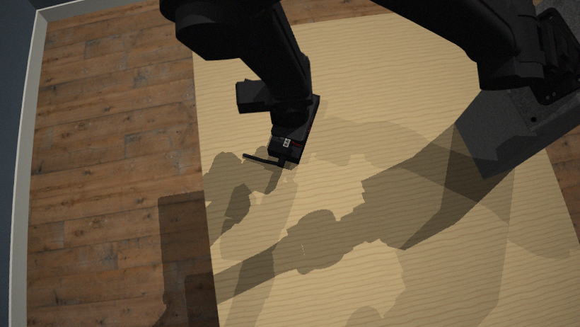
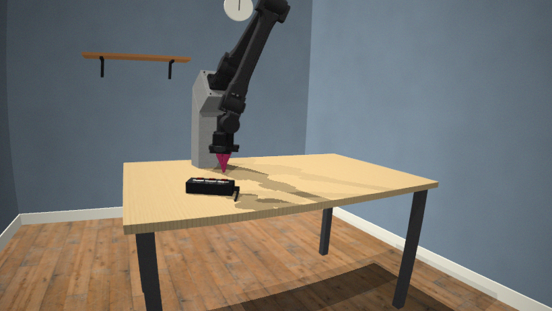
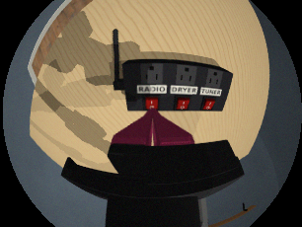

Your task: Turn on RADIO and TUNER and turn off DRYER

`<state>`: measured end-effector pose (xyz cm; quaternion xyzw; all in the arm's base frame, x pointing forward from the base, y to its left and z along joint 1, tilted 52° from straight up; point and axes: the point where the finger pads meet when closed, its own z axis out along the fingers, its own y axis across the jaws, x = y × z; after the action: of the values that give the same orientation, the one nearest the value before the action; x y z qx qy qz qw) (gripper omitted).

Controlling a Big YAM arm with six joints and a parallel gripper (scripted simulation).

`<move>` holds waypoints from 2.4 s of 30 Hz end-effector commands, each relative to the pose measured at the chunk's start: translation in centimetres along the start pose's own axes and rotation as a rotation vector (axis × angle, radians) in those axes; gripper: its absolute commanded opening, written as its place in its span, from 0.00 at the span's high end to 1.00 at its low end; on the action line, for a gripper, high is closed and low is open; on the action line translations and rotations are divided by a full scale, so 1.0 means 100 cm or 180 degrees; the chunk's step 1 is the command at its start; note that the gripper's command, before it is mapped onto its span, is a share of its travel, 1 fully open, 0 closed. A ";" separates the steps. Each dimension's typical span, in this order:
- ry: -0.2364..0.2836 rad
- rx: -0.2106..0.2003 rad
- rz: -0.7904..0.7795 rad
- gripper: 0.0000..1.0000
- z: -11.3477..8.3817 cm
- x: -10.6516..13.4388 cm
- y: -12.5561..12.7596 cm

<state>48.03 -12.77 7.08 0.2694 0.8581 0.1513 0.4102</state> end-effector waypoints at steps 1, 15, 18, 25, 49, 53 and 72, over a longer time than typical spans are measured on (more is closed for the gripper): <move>-0.0075 -0.0002 0.0039 1.00 0.003 -0.009 -0.001; -0.0065 -0.0013 0.0029 1.00 0.019 -0.007 0.001; -0.0081 -0.0022 0.0023 1.00 0.017 -0.009 0.003; -0.0062 -0.0018 0.0023 1.00 0.021 -0.007 0.002; -0.0081 -0.0027 0.0015 1.00 0.020 -0.009 0.004; -0.0081 -0.0027 0.0015 1.00 0.020 -0.009 0.004; -0.0081 -0.0035 0.0010 1.00 0.019 -0.008 0.006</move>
<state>49.52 -12.76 6.05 0.2707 0.8572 0.1511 0.4113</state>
